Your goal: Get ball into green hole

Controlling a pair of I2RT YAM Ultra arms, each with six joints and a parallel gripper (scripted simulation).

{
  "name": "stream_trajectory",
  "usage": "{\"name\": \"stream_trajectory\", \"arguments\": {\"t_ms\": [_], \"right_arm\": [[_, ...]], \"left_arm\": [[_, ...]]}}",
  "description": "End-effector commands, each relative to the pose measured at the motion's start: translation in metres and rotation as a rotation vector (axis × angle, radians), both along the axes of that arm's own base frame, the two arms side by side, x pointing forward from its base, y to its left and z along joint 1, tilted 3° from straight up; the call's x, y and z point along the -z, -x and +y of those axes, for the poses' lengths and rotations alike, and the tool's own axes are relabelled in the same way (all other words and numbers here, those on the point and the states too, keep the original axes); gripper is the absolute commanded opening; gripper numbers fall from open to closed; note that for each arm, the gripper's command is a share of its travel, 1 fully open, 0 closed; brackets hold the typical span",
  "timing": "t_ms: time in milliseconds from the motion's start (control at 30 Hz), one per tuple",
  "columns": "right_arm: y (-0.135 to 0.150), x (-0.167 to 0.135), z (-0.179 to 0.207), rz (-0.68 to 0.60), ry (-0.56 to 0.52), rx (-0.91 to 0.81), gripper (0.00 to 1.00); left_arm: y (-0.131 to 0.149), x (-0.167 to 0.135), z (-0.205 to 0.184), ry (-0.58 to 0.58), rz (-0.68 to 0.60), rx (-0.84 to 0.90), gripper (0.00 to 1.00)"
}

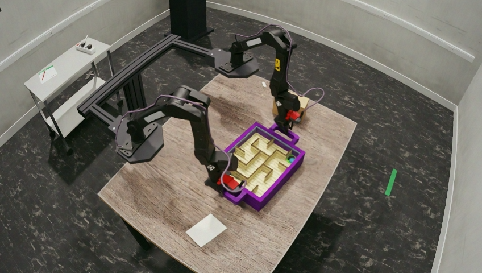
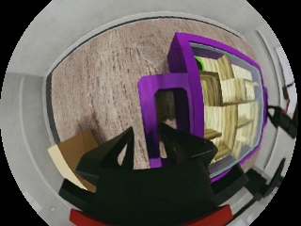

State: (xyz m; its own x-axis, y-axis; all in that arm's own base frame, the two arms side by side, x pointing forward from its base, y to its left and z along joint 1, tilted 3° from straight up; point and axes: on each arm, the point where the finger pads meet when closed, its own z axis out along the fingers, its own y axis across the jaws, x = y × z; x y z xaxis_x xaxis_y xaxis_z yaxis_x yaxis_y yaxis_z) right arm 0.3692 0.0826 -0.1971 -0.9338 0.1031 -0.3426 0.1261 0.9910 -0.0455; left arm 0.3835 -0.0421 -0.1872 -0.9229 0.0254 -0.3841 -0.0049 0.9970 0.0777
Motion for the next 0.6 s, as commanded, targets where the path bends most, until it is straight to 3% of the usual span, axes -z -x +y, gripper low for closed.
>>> {"name": "stream_trajectory", "arguments": {"t_ms": [0, 200, 233, 367, 567], "right_arm": [[-0.045, -0.029, 0.005, -0.155, -0.032, 0.029, 0.00], [-0.045, -0.029, 0.005, -0.155, -0.032, 0.029, 0.00], [-0.045, -0.029, 0.005, -0.155, -0.032, 0.029, 0.39], [-0.032, -0.014, 0.008, -0.115, -0.020, 0.012, 0.39], [-0.033, -0.014, 0.009, -0.117, -0.020, 0.010, 0.39]], "left_arm": [[-0.013, -0.011, 0.001, -0.006, -0.044, 0.000, 0.39], [-0.012, -0.010, 0.001, -0.007, -0.039, -0.001, 0.39], [-0.012, -0.010, 0.001, -0.007, -0.039, -0.001, 0.39], [-0.012, -0.010, 0.001, -0.007, -0.039, -0.001, 0.39], [-0.012, -0.010, 0.001, -0.007, -0.039, -0.001, 0.39]]}}
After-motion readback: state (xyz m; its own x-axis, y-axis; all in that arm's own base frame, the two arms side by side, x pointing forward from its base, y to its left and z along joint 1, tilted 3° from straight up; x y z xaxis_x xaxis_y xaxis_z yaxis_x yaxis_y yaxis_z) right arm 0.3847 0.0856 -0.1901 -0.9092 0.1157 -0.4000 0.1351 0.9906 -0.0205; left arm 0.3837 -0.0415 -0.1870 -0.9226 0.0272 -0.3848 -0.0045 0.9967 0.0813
